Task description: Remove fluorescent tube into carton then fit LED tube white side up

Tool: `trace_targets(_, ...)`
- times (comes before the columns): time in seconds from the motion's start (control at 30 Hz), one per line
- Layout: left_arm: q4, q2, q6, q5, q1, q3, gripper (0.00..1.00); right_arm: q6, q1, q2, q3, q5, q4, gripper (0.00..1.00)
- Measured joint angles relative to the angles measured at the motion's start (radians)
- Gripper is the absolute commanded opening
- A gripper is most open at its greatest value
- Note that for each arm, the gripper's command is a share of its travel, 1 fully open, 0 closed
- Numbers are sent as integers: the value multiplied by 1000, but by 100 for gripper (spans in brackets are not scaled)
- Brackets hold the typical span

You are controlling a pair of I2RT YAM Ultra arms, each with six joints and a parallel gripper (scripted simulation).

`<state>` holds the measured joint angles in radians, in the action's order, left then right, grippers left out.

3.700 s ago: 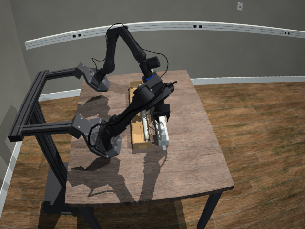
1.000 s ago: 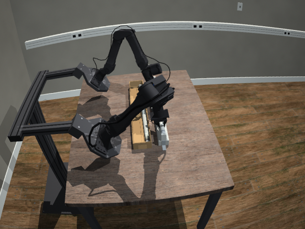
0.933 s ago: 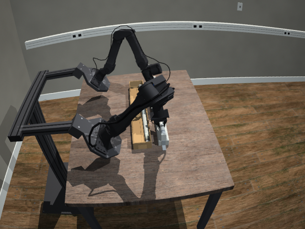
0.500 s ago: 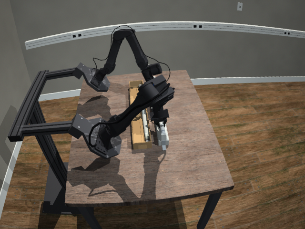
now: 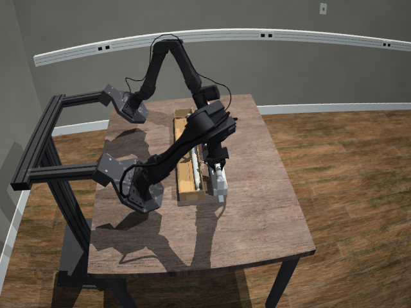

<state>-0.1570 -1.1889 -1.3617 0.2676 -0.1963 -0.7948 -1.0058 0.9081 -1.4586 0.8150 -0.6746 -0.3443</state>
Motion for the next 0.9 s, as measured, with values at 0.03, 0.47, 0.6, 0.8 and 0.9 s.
trace_targets(0.03, -11, -2, 1, -3, 2, -7, 11, 2, -2, -2, 7, 5, -11, 11)
trace_targets(0.47, -181, -50, 17, -38, 18, -122, 11, 33, -32, -39, 107, 76, -162, 11)
trace_targets(0.6, -230, -66, 21, -49, 23, -157, 11, 40, -42, -51, 138, 100, -205, 11)
trace_targets(0.8, -335, -106, 28, -72, 33, -235, 11, 52, -64, -82, 206, 149, -295, 11)
trace_targets(0.9, -386, -128, 31, -84, 39, -275, 11, 56, -75, -99, 239, 174, -338, 11)
